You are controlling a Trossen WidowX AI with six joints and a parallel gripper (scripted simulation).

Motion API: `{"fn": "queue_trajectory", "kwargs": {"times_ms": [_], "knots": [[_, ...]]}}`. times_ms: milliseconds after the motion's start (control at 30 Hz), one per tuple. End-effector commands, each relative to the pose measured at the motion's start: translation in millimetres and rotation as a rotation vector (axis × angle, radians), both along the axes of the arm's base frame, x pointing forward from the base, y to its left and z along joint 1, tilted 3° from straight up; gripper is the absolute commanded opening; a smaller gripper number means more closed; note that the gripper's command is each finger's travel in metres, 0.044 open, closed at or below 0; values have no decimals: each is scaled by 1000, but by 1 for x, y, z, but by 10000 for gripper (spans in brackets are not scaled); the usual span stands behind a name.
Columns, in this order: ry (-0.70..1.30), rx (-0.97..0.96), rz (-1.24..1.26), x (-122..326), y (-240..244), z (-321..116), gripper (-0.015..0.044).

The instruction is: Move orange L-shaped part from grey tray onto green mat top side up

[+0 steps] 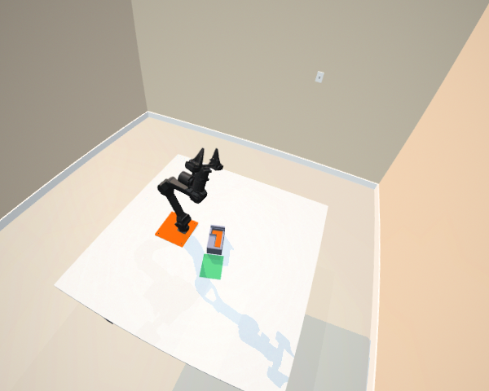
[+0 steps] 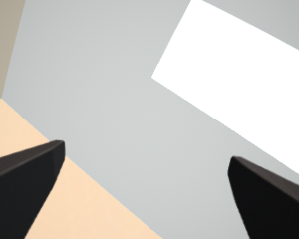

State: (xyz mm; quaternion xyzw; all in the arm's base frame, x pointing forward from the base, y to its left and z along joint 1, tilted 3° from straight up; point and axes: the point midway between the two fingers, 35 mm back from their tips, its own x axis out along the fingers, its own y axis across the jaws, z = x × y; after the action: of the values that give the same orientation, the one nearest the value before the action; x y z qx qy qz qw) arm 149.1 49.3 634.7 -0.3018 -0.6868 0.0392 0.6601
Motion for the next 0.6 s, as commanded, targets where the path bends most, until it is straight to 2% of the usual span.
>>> {"fn": "queue_trajectory", "kwargs": {"times_ms": [0,133,233,367,567], "knots": [[7,8,-7,3,-1,0,374],[192,63,27,43,-4,-5,269],[477,141,98,100,-5,-26,190],[798,218,136,159,0,-64,180],[1183,289,143,211,13,-129,180]]}}
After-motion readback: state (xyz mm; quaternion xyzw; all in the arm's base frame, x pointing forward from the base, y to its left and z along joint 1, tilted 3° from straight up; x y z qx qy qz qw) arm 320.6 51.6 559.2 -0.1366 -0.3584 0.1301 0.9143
